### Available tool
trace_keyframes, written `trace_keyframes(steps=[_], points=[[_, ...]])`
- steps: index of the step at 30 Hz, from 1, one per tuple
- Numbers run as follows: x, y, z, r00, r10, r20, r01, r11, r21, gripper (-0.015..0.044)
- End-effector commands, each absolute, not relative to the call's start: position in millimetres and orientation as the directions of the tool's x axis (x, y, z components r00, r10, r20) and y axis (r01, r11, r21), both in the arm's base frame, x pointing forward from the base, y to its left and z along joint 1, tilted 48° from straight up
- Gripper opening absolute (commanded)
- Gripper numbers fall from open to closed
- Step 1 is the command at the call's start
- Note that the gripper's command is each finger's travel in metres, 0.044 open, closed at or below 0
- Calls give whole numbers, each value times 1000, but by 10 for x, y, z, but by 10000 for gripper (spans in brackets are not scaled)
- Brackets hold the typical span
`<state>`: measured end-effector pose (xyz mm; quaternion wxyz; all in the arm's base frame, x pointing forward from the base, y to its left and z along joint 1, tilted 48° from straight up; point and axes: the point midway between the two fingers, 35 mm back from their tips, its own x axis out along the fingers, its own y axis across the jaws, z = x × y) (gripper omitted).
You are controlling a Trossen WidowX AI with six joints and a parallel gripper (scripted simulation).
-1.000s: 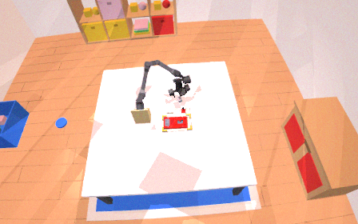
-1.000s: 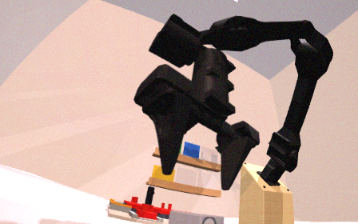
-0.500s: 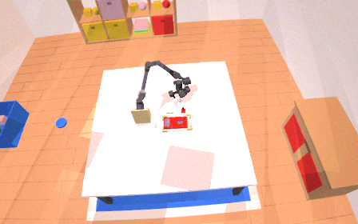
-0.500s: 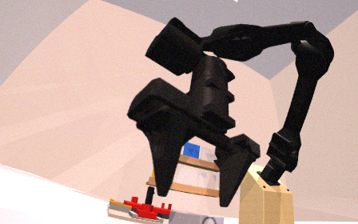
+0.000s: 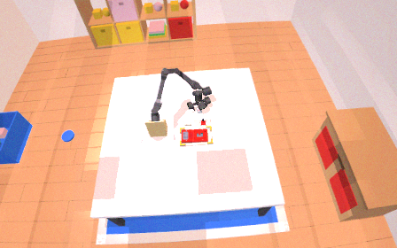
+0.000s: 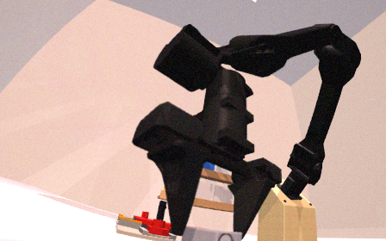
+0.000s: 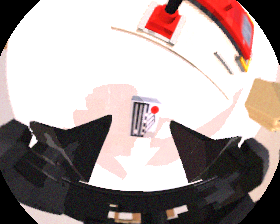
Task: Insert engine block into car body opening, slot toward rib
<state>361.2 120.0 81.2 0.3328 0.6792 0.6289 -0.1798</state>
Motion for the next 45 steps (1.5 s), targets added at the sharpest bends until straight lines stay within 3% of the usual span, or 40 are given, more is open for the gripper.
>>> trace_keyframes(steps=[1, 7, 14, 18, 45], points=[[3610, 1201, 771, 139, 732, -667, 977, 11, 215, 309], [3610, 1201, 771, 139, 732, -667, 977, 11, 215, 151], [3610, 1201, 771, 139, 732, -667, 977, 11, 215, 105], [3613, 1165, 798, 139, 731, -668, 977, 11, 215, 0], [3541, 527, 1338, 137, 723, -677, 977, 14, 213, 0]])
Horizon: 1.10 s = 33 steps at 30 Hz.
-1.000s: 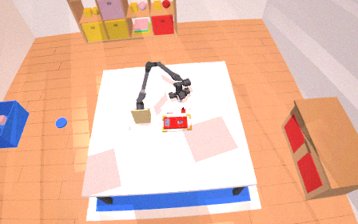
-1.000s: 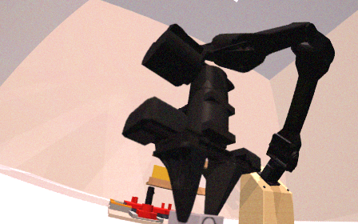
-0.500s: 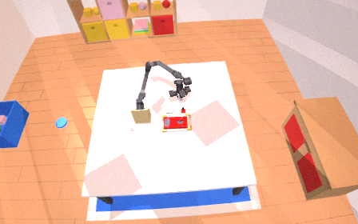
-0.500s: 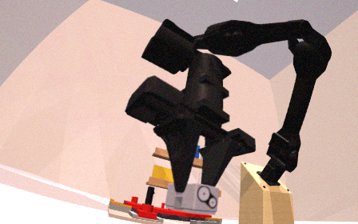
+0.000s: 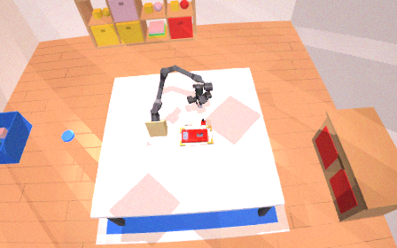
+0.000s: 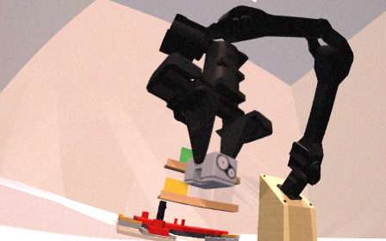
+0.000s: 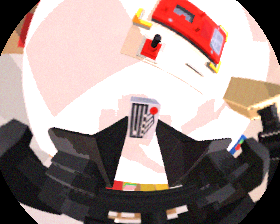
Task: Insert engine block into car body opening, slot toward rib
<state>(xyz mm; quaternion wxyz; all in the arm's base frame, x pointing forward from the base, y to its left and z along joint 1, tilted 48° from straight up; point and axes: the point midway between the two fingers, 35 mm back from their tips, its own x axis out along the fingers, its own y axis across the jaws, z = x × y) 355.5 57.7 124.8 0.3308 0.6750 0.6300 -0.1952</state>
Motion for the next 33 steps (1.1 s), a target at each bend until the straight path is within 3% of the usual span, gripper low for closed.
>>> trace_keyframes(steps=[1, 14, 33], points=[[3534, 505, 1359, 137, 724, -677, 977, 14, 213, 0], [3442, 282, 1591, 138, 728, -672, 977, 14, 215, 0], [3559, 0, 1072, 139, 721, -679, 890, 210, 405, 0]])
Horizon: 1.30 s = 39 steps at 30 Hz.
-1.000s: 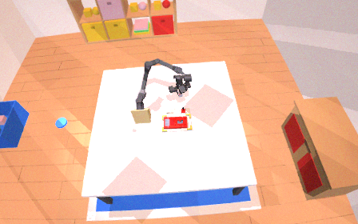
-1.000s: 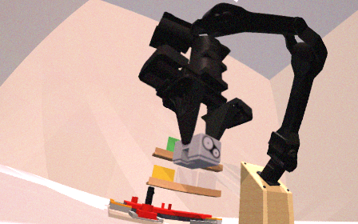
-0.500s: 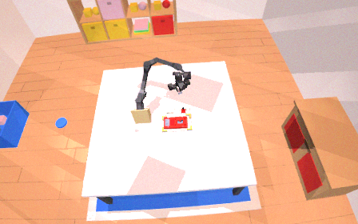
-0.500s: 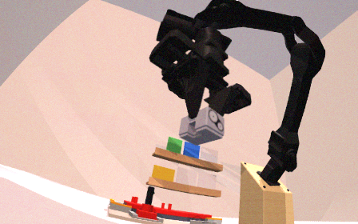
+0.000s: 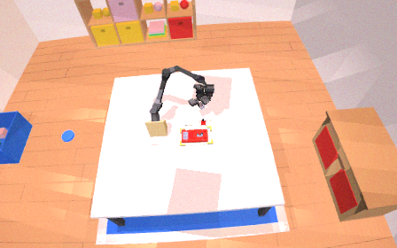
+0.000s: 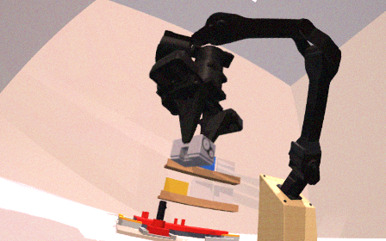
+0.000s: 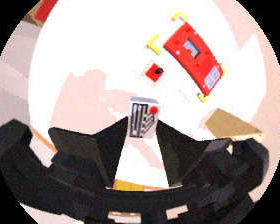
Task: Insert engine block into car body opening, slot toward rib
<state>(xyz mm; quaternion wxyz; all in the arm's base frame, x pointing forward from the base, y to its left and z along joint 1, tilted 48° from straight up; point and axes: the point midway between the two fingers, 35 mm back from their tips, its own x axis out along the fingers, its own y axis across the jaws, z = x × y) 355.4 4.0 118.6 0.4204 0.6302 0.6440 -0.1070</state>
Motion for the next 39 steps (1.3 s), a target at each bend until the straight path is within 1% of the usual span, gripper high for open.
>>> trace_keyframes(steps=[1, 18, 39], points=[[3563, -16, 1044, 139, 721, -679, 883, 221, 415, 0], [3574, -267, 543, 139, 717, -683, 730, 392, 560, 0], [3467, -541, -75, 138, 717, -683, 472, 559, 682, 0]])
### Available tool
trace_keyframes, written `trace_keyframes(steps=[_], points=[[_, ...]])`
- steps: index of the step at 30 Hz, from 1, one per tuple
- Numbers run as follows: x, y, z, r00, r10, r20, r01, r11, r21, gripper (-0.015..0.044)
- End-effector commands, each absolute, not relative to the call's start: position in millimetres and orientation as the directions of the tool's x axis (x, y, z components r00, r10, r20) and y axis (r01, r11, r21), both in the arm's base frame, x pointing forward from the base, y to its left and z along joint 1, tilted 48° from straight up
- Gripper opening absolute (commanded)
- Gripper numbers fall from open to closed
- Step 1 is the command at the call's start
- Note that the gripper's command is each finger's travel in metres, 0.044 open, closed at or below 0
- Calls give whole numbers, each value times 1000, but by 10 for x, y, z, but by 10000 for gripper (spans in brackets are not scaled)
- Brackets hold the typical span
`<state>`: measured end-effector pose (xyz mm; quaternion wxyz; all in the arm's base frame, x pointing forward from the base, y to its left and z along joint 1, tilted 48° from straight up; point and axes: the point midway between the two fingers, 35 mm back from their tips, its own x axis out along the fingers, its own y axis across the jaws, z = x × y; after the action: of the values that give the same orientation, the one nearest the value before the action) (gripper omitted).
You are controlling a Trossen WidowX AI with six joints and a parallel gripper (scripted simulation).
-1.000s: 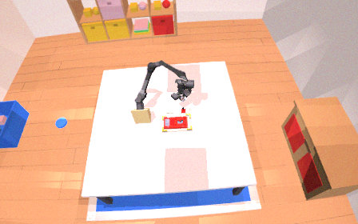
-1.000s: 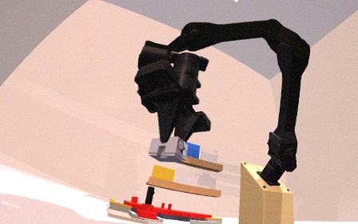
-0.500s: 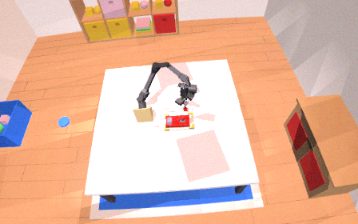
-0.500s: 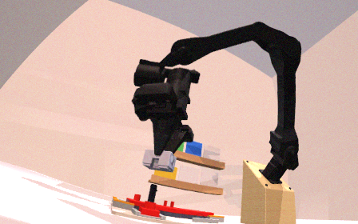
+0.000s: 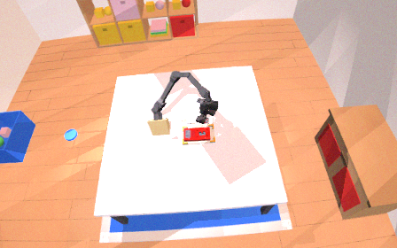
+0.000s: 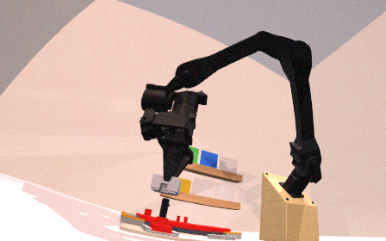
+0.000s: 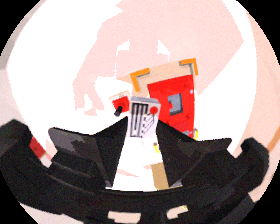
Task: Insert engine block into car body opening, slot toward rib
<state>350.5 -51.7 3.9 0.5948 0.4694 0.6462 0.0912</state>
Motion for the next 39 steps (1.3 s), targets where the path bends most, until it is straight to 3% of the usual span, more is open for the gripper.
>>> trace_keyframes(steps=[1, 26, 32, 39], points=[[3458, -552, -104, 138, 717, -683, 458, 565, 686, 0], [3188, -785, -766, 138, 722, -678, 122, 667, 735, 0], [3189, -788, -766, 138, 722, -678, 102, 670, 735, 157], [3187, -787, -767, 138, 722, -678, 104, 670, 735, 159]])
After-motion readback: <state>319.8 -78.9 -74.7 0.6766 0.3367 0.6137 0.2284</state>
